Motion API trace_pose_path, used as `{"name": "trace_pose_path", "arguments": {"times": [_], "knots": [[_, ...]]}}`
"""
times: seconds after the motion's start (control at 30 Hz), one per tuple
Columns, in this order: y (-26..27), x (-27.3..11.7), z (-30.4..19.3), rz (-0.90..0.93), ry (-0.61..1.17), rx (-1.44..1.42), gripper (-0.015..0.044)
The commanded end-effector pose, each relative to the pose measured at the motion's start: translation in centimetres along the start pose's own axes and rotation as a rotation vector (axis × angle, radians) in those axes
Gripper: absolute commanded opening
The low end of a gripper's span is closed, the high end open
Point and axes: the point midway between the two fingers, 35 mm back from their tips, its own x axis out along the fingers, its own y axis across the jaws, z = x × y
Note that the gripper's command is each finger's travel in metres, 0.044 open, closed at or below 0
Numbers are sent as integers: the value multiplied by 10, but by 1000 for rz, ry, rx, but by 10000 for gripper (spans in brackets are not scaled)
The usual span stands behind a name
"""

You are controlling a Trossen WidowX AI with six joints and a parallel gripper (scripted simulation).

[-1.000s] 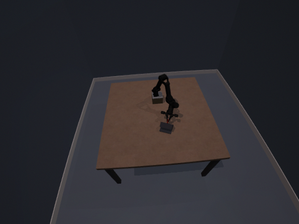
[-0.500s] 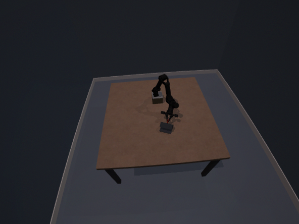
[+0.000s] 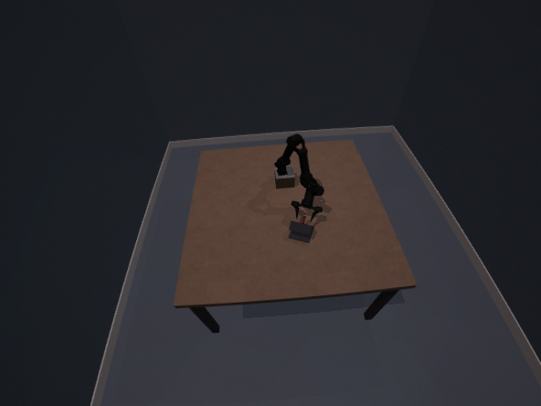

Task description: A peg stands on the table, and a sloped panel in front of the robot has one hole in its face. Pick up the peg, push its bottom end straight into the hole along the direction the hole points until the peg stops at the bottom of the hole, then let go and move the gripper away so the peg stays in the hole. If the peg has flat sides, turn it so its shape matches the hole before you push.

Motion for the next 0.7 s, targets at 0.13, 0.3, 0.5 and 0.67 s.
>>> {"name": "trace_pose_path", "arguments": {"times": [0.13, 0.3, 0.5, 0.67], "knots": [[-2, -12, -2, 0, -1, 4, 440], [-3, -20, -1, 0, -3, 3, 440], [-4, -29, -1, 0, -6, 2, 440], [-5, -37, -1, 0, -8, 2, 440]]}}
